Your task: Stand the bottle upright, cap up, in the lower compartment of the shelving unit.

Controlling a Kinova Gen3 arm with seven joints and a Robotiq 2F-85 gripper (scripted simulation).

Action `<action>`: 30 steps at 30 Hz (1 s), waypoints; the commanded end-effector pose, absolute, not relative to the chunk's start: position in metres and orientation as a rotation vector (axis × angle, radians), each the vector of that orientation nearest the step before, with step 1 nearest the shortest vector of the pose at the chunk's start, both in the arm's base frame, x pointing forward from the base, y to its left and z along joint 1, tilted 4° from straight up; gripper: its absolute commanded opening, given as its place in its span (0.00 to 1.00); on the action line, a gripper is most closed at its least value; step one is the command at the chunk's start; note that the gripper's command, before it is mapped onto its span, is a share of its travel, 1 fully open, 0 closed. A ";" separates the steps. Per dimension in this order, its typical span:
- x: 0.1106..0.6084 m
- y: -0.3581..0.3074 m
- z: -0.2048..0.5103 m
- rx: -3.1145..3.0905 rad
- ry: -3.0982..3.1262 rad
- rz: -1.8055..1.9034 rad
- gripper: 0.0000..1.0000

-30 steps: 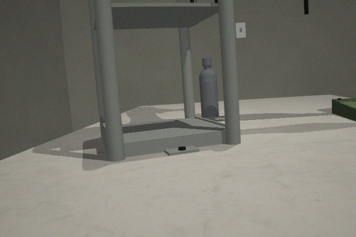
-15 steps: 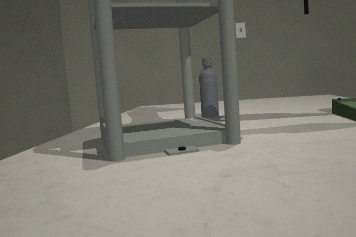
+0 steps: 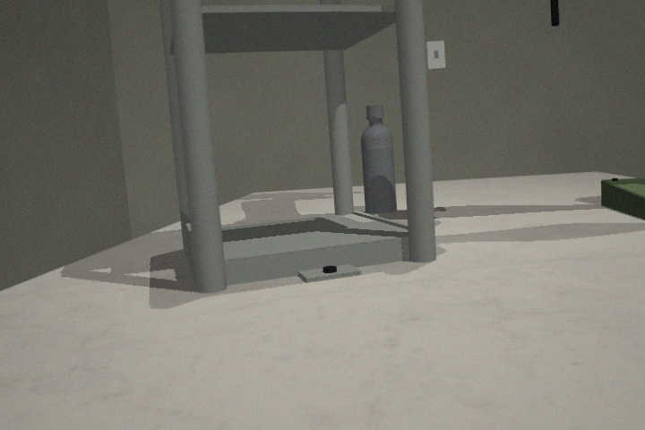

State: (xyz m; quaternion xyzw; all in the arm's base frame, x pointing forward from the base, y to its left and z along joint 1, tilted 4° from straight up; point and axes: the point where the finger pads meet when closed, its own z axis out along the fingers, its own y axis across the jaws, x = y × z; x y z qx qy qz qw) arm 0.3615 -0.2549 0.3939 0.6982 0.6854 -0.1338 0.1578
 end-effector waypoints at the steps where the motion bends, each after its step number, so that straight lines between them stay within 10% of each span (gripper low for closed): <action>1: 0.350 -0.265 0.412 2.012 1.873 -0.399 0.72; 30: 0.157 -0.430 0.611 1.949 0.755 -0.417 0.72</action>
